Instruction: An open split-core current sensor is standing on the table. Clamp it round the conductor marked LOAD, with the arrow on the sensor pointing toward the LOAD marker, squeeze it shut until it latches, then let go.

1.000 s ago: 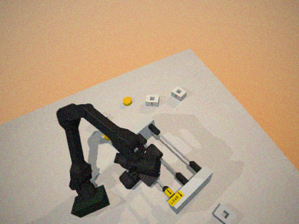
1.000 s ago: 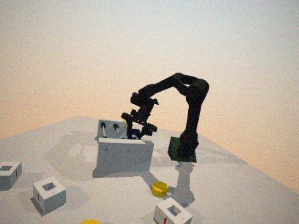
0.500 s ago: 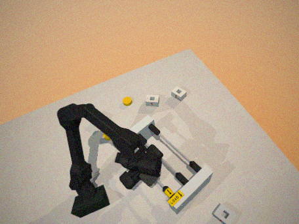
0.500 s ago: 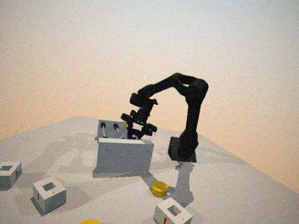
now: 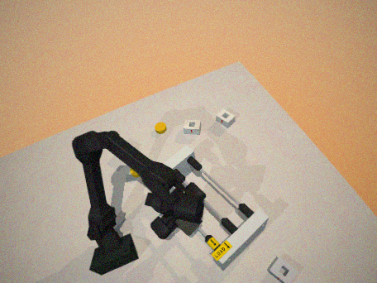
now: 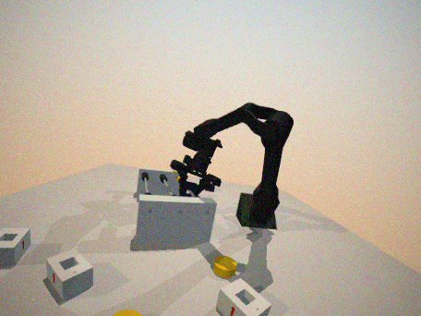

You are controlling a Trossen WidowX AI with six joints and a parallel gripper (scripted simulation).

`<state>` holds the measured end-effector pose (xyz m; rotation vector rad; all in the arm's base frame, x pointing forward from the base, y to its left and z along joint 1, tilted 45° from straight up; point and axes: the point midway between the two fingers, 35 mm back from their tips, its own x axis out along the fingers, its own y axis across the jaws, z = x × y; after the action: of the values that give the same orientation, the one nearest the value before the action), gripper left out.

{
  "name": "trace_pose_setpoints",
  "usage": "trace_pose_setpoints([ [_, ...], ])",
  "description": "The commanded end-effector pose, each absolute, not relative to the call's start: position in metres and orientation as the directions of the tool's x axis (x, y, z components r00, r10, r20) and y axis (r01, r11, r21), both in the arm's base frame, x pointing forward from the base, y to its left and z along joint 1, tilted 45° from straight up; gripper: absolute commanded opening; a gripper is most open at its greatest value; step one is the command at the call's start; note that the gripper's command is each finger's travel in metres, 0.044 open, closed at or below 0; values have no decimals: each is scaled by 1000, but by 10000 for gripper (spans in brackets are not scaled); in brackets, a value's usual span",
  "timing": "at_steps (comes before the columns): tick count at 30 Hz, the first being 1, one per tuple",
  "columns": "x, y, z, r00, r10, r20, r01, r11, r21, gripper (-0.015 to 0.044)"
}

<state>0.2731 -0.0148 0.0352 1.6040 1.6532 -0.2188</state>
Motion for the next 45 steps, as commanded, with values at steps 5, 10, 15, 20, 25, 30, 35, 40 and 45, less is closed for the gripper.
trace_pose_setpoints([
  [5,273,-15,36,129,761,-636,900,180,398,262],
  [10,273,-15,36,129,761,-636,900,180,398,262],
  [15,273,-15,36,129,761,-636,900,180,398,262],
  [20,273,-15,36,129,761,-636,900,180,398,262],
  [25,273,-15,35,129,761,-636,900,179,397,256],
  [30,273,-15,35,129,761,-636,900,179,397,222],
  [35,273,-15,35,129,761,-636,900,179,397,189],
  [40,273,-15,35,129,761,-636,900,179,397,156],
  [45,273,-15,35,129,761,-636,900,179,397,122],
])
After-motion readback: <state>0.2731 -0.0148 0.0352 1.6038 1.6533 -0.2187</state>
